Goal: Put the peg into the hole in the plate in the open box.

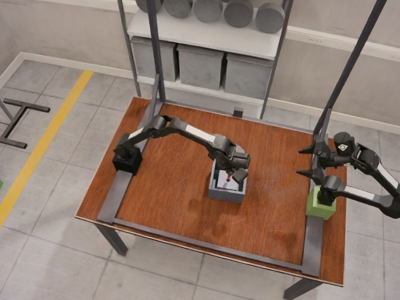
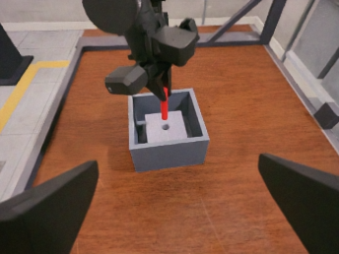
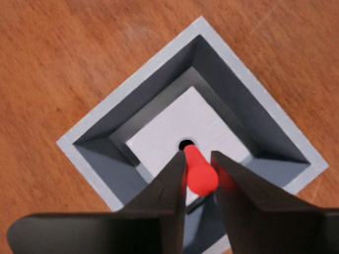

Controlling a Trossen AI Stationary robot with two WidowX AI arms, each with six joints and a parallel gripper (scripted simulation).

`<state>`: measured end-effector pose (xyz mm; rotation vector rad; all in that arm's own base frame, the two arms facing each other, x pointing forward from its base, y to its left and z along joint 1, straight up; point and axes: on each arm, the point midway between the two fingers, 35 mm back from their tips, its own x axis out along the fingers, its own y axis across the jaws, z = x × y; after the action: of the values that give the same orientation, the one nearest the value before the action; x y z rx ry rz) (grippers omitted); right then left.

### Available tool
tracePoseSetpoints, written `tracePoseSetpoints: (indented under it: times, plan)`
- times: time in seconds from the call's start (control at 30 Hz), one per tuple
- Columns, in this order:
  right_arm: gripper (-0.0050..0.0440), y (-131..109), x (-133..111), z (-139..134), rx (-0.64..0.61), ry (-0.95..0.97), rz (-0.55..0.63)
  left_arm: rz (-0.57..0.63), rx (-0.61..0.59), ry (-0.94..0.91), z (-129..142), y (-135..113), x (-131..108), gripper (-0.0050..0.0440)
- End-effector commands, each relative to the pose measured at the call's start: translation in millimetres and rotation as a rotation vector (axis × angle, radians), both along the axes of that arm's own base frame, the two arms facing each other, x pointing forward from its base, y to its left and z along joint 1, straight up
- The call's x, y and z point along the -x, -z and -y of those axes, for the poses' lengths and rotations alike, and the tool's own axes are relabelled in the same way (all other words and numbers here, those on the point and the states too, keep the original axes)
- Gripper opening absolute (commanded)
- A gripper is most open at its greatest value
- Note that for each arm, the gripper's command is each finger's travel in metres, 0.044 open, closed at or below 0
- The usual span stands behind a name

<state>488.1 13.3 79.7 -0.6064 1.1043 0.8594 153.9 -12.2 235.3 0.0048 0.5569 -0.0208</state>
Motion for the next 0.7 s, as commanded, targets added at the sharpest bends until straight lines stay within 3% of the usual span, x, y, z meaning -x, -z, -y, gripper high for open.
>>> tracePoseSetpoints:
  times: [0.0,0.67]
  plan:
    - [0.0028,9,0,-1,-0.001,-0.006,-0.001,0.007,0.002,0.0,0,-3,0,0.044]
    - [0.0028,7,0,-3,0.0,-0.006,0.016,0.007,0.002,0.0,0,-3,0,0.044]
